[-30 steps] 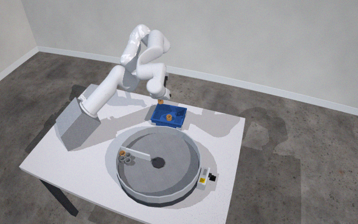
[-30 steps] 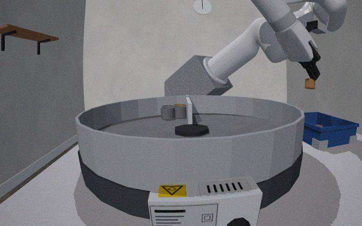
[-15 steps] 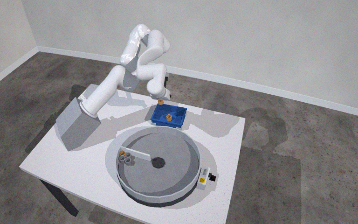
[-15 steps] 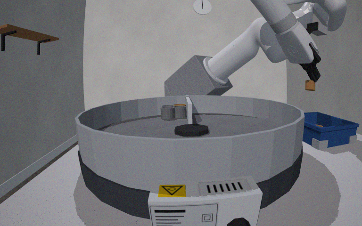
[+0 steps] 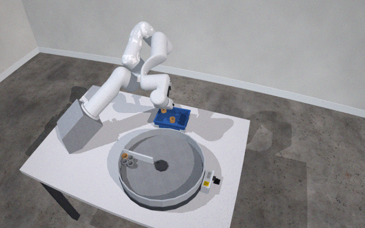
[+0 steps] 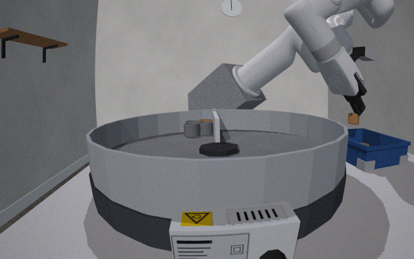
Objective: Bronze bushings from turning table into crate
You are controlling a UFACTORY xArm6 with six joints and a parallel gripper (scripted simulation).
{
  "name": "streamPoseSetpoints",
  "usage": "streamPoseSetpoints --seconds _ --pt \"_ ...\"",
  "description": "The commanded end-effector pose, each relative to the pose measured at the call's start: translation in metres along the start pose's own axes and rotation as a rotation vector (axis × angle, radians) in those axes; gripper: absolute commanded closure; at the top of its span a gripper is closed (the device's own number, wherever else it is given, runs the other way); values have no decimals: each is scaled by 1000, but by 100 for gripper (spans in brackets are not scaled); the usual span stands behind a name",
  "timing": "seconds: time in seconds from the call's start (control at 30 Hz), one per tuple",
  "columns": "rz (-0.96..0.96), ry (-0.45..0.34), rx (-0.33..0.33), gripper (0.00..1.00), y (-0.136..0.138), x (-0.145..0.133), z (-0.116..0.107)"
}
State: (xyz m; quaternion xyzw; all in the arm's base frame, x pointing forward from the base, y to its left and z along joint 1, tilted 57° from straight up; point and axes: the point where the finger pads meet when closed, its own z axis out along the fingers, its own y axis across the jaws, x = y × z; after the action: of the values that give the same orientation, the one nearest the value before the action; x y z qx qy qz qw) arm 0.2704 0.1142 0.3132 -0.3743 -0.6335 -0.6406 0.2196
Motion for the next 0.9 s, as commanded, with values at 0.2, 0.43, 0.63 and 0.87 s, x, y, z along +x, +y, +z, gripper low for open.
streamPoseSetpoints --seconds 0.2,0.43,0.63,0.87 --pt "-4 0 0 100 3 -9 11" --pt "-4 0 0 100 3 -9 11" --pt "-4 0 0 100 3 -10 12" --pt "-4 0 0 100 3 -14 17"
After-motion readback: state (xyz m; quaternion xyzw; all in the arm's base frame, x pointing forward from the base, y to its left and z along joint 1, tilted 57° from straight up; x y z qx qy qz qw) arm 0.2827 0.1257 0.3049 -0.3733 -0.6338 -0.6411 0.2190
